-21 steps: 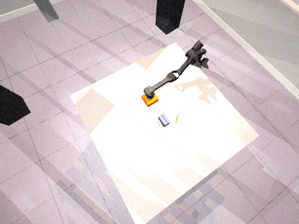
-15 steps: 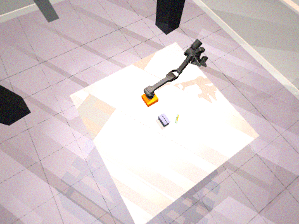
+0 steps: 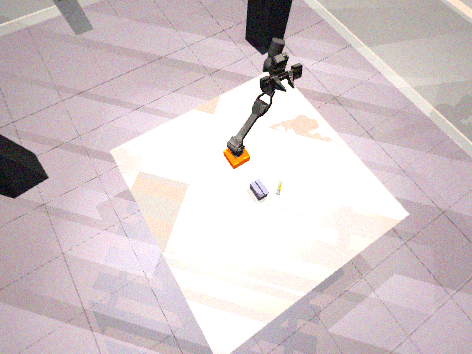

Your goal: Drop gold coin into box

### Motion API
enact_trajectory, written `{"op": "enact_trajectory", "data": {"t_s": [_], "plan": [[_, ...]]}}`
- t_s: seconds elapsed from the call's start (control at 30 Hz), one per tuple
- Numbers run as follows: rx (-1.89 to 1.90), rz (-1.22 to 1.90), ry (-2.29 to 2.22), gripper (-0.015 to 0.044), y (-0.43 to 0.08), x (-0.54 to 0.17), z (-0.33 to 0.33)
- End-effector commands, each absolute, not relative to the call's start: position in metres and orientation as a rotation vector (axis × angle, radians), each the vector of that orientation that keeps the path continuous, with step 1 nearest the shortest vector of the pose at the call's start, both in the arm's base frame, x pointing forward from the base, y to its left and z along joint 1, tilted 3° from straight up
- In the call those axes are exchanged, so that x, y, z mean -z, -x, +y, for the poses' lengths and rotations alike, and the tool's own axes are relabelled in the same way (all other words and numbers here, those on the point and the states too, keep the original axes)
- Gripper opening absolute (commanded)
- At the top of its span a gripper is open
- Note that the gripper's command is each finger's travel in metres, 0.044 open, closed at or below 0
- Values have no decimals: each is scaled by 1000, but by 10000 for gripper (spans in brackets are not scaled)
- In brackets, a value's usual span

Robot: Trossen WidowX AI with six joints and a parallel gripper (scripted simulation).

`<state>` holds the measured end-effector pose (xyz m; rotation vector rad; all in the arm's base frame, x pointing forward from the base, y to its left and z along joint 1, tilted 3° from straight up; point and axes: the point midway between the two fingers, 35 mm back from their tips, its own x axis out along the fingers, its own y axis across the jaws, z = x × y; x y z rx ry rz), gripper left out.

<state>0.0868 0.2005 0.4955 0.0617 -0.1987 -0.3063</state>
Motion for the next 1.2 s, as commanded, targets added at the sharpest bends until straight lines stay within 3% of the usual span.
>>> {"op": "enact_trajectory", "data": {"t_s": [0.0,0.2,0.47,0.9,1.17], "plan": [[287,-171,-226,161,-80,-511,153],[249,-37,-552,161,-96,-518,52],[219,263,-858,161,-169,-472,-38],[295,711,-1092,161,-276,-366,-46],[429,1097,-1067,161,-326,-255,2]]}}
